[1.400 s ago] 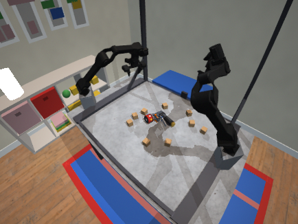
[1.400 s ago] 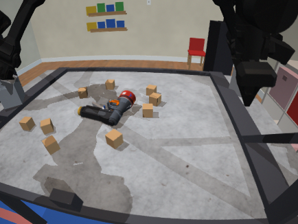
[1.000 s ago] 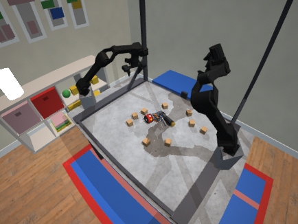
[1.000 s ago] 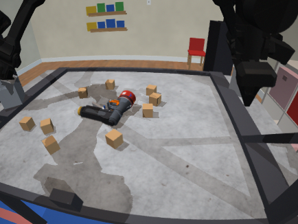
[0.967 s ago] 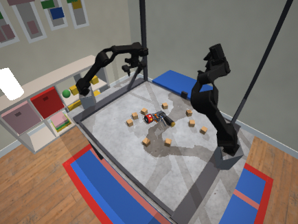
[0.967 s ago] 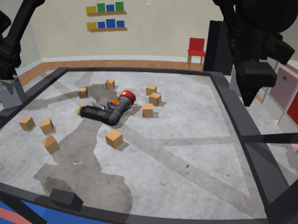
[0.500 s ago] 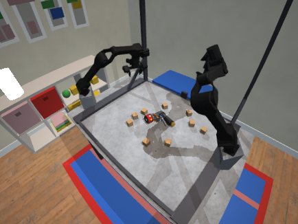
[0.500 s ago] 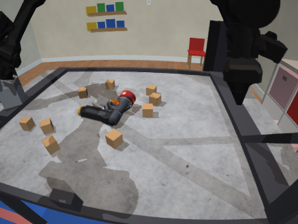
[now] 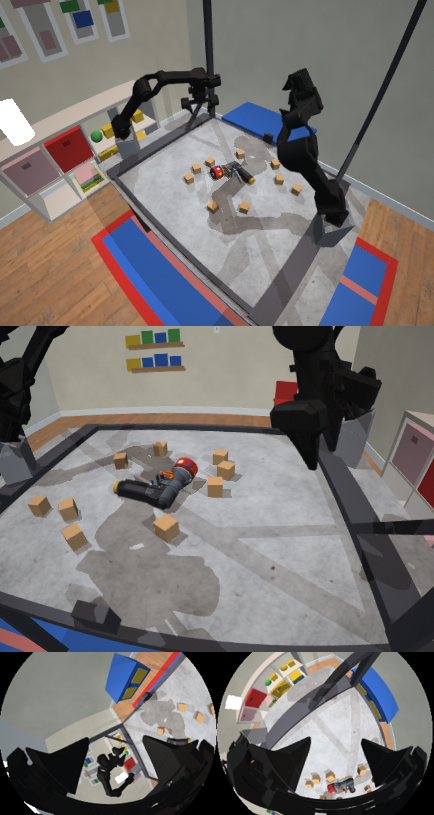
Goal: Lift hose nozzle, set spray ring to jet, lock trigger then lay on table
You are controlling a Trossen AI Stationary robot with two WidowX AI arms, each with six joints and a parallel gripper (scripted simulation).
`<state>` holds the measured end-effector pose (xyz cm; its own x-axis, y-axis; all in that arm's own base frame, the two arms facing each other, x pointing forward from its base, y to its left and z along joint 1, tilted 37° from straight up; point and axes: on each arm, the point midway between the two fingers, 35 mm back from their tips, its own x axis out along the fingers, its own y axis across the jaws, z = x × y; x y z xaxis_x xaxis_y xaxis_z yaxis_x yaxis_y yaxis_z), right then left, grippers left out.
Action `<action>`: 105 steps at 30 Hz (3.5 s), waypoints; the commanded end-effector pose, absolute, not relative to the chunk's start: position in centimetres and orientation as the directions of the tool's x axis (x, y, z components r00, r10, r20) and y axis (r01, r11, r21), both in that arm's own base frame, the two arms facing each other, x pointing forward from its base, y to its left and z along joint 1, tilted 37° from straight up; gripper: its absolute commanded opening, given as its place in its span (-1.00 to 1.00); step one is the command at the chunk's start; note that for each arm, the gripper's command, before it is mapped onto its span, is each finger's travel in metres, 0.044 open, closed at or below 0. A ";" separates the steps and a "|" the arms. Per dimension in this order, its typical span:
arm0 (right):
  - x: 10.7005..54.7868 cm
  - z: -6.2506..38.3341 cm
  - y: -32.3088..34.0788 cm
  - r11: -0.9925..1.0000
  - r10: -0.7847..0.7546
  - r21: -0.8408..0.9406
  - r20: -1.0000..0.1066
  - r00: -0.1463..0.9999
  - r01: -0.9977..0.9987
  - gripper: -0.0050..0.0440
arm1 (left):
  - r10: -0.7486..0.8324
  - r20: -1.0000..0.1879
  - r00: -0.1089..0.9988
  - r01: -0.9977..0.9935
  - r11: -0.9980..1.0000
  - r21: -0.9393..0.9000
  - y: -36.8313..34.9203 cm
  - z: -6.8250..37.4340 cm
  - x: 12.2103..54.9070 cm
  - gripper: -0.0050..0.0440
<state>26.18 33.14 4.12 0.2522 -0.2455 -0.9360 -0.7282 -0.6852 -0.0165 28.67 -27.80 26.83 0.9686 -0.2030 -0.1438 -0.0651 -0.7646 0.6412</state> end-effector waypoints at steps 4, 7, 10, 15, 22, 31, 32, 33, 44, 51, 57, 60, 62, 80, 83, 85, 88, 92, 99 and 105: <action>28.2 6.5 32.1 -0.584 -0.160 -0.141 -0.946 0.283 -0.800 0.82 | -0.196 -0.138 0.971 -0.032 -0.677 0.735 -26.1 27.5 29.6 0.84; 28.8 7.1 31.6 -0.538 -0.134 -0.180 -0.946 0.294 -0.824 0.82 | -0.192 -0.138 0.972 -0.016 -0.637 0.771 -25.5 27.6 30.0 0.84; 28.9 7.1 31.6 -0.532 -0.129 -0.187 -0.946 0.297 -0.826 0.82 | -0.192 -0.137 0.972 -0.014 -0.626 0.779 -25.4 27.6 30.0 0.84; 30.0 8.2 30.7 -0.446 -0.087 -0.249 -0.944 0.318 -0.860 0.82 | -0.183 -0.133 0.974 0.010 -0.551 0.834 -24.3 27.9 30.7 0.84; 31.6 9.6 29.4 -0.320 -0.030 -0.327 -0.935 0.354 -0.889 0.82 | -0.175 -0.127 0.976 0.038 -0.441 0.897 -22.8 28.2 31.4 0.84; 32.8 10.9 28.1 -0.200 0.017 -0.387 -0.920 0.392 -0.900 0.82 | -0.165 -0.120 0.979 0.060 -0.330 0.942 -21.4 28.6 32.1 0.84; 32.9 11.1 27.9 -0.182 0.023 -0.396 -0.917 0.398 -0.900 0.82 | -0.164 -0.119 0.979 0.063 -0.313 0.948 -21.2 28.6 32.1 0.84; 33.2 11.4 27.6 -0.159 0.031 -0.406 -0.913 0.406 -0.900 0.82 | -0.163 -0.117 0.980 0.065 -0.295 0.953 -20.9 28.7 32.2 0.84; 34.5 13.1 25.9 -0.005 0.083 -0.463 -0.884 0.461 -0.886 0.82 | -0.153 -0.110 0.982 0.087 -0.150 0.985 -19.2 29.0 32.8 0.84; 35.5 14.6 24.2 0.128 0.118 -0.498 -0.851 0.512 -0.858 0.82 | -0.142 -0.100 0.985 0.097 -0.028 0.995 -17.7 29.4 33.3 0.84; 36.2 15.8 22.8 0.232 0.143 -0.517 -0.820 0.554 -0.824 0.82 | -0.135 -0.094 0.986 0.104 0.072 0.992 -16.5 29.6 33.6 0.84; 36.3 16.0 22.5 0.248 0.147 -0.519 -0.814 0.561 -0.818 0.82 | -0.134 -0.093 0.987 0.105 0.088 0.991 -16.3 29.6 33.6 0.84; 36.5 16.3 22.3 0.272 0.153 -0.522 -0.806 0.572 -0.808 0.82 | -0.132 -0.091 0.987 0.107 0.116 0.987 -16.0 29.7 33.7 0.84; 37.6 19.5 18.3 0.516 0.190 -0.523 -0.701 0.687 -0.678 0.82 | -0.111 -0.068 0.991 0.105 0.367 0.924 -13.0 30.4 34.1 0.84; 37.7 20.1 17.4 0.561 0.192 -0.517 -0.678 0.709 -0.647 0.82 | -0.105 -0.062 0.993 0.100 0.414 0.905 -12.3 30.5 34.1 0.84; 37.9 20.6 16.9 0.589 0.194 -0.512 -0.661 0.725 -0.625 0.82 | -0.103 -0.058 0.993 0.098 0.444 0.891 -11.9 30.7 34.1 0.84; 37.9 21.2 16.1 0.627 0.196 -0.503 -0.637 0.745 -0.595 0.82 | -0.099 -0.054 0.994 0.096 0.486 0.869 -11.3 30.7 34.1 0.84; 38.0 21.9 15.1 0.675 0.197 -0.488 -0.605 0.772 -0.554 0.82 | -0.094 -0.048 0.994 0.092 0.541 0.836 -10.6 30.9 34.1 0.84; 37.9 22.8 13.9 0.727 0.193 -0.467 -0.565 0.802 -0.504 0.82 | -0.086 -0.041 0.995 0.085 0.603 0.793 -9.7 31.0 34.1 0.84; 37.8 24.0 12.3 0.787 0.188 -0.434 -0.508 0.840 -0.439 0.82 | -0.079 -0.031 0.996 0.076 0.676 0.733 -8.6 31.3 34.0 0.84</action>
